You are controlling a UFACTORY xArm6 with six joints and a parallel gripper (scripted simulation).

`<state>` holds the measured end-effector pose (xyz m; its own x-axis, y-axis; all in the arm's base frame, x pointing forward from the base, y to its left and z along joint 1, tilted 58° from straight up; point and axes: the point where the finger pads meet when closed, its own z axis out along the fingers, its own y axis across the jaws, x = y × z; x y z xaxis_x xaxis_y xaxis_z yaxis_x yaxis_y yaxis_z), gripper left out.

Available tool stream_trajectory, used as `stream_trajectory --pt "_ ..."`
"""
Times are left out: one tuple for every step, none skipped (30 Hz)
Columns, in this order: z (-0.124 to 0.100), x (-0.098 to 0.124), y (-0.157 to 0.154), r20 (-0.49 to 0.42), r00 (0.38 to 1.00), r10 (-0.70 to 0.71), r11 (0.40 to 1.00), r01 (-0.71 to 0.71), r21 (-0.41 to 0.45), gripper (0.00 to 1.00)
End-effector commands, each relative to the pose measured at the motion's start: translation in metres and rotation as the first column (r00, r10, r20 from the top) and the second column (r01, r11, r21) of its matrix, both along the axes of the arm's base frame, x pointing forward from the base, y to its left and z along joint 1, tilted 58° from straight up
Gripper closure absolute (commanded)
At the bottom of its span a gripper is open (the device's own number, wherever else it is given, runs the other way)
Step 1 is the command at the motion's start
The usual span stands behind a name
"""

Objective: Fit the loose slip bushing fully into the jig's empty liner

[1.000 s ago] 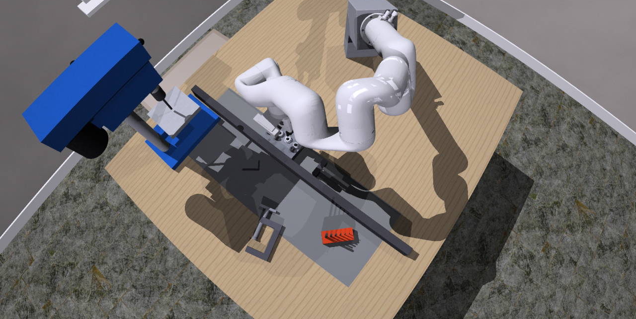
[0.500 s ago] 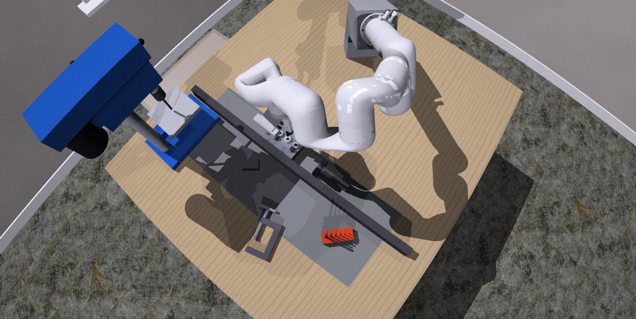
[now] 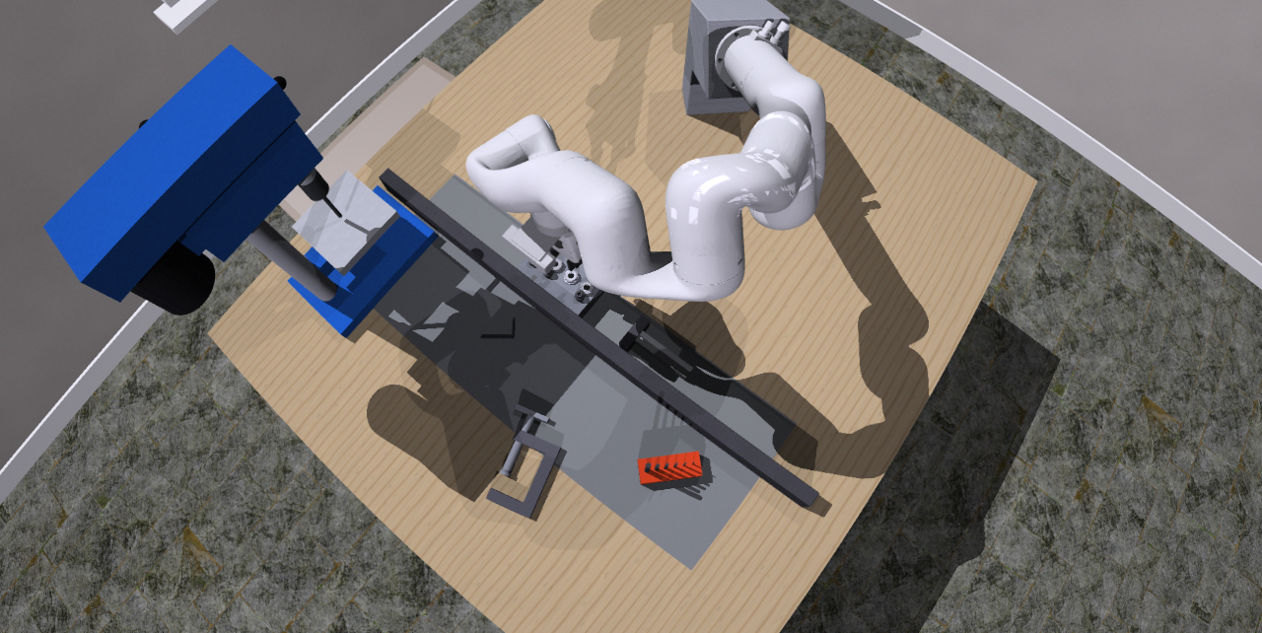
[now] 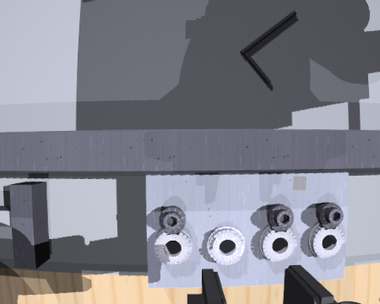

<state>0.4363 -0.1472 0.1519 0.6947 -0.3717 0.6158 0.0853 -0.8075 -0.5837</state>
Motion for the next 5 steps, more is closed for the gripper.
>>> stream_trajectory --pt "0.0006 0.0 -0.0009 0.001 1.0 -0.001 1.0 0.001 -0.001 0.64" --pt "0.0006 0.0 -0.0009 0.001 1.0 -0.001 1.0 0.001 -0.001 0.64" --pt "0.0006 0.0 -0.0009 0.001 1.0 -0.001 1.0 0.001 -0.001 0.64" --pt "0.0006 0.0 -0.0009 0.001 1.0 -0.001 1.0 0.001 -0.001 0.64" --pt "0.0006 0.0 -0.0009 0.001 1.0 -0.001 1.0 0.001 -0.001 0.64"
